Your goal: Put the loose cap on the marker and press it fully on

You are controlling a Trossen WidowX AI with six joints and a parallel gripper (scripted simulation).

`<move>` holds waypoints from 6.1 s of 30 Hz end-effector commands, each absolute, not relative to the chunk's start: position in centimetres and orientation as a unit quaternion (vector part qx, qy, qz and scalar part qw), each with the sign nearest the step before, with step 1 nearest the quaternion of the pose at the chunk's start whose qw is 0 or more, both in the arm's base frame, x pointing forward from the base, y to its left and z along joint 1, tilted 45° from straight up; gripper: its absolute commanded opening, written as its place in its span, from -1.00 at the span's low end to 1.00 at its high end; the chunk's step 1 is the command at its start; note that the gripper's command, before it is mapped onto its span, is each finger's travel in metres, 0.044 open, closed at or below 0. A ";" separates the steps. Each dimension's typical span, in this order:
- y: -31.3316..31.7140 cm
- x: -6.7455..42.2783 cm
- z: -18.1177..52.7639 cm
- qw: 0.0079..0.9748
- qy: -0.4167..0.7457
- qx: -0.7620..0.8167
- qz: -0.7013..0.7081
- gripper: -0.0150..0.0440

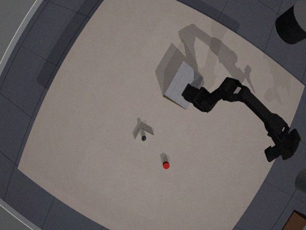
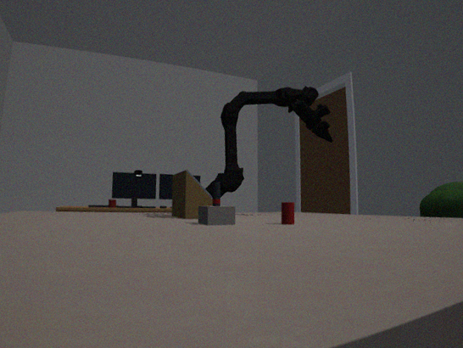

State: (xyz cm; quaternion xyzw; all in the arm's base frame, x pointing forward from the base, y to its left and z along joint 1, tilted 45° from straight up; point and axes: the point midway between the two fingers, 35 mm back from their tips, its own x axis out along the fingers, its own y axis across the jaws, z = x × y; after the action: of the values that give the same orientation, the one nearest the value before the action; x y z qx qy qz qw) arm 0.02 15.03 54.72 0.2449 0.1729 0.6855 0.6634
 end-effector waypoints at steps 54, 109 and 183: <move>4.2 34.6 10.1 0.660 0.322 -0.223 0.641 0.37; 8.6 34.2 5.6 0.660 0.321 -0.223 0.642 -0.37; -11.6 29.1 3.3 0.658 0.327 -0.226 0.640 -0.49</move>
State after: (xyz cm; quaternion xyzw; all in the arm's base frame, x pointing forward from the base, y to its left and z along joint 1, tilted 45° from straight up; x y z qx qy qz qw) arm 29.20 -11.73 3.65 -0.2279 0.3280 0.6354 0.6609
